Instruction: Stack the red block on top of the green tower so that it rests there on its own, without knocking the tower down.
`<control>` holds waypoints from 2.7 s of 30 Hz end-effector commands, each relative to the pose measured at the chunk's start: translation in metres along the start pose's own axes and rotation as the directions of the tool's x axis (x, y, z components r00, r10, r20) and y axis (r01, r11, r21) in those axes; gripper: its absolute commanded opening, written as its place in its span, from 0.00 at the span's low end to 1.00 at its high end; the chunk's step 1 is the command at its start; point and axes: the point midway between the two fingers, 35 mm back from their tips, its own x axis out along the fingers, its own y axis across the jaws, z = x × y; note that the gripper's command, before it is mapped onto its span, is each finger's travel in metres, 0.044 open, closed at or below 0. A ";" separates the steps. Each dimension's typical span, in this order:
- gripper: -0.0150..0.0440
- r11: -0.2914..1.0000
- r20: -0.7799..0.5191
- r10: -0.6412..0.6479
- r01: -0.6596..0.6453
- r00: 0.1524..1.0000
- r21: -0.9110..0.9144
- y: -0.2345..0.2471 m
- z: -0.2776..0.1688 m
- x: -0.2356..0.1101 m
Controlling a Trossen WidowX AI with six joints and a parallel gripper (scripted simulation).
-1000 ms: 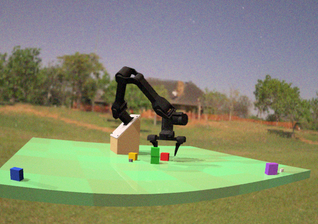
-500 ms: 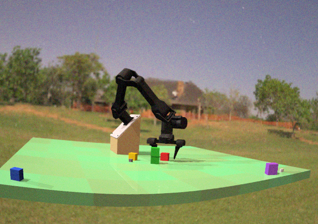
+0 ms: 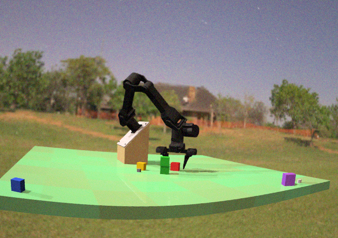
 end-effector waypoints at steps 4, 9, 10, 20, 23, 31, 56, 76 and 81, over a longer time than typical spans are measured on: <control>0.60 1.000 0.002 -0.006 0.006 1.000 -0.006 -0.002 -0.001 0.000; 0.51 1.000 0.002 -0.006 0.006 1.000 -0.006 -0.002 -0.001 0.000; 0.50 1.000 0.002 -0.006 0.006 1.000 -0.006 -0.002 -0.001 0.000; 0.25 1.000 0.001 -0.004 0.004 1.000 -0.006 0.001 0.000 -0.028; 0.25 1.000 0.000 -0.003 0.003 1.000 -0.006 0.001 0.000 -0.043; 0.25 1.000 -0.001 -0.001 0.001 1.000 -0.006 0.002 0.000 -0.082; 0.25 1.000 -0.004 0.005 -0.005 1.000 -0.008 0.000 0.018 -0.119; 0.25 1.000 0.003 -0.004 0.004 1.000 -0.004 -0.025 0.126 -0.118; 0.25 1.000 0.004 -0.005 0.005 1.000 -0.004 -0.024 0.128 -0.107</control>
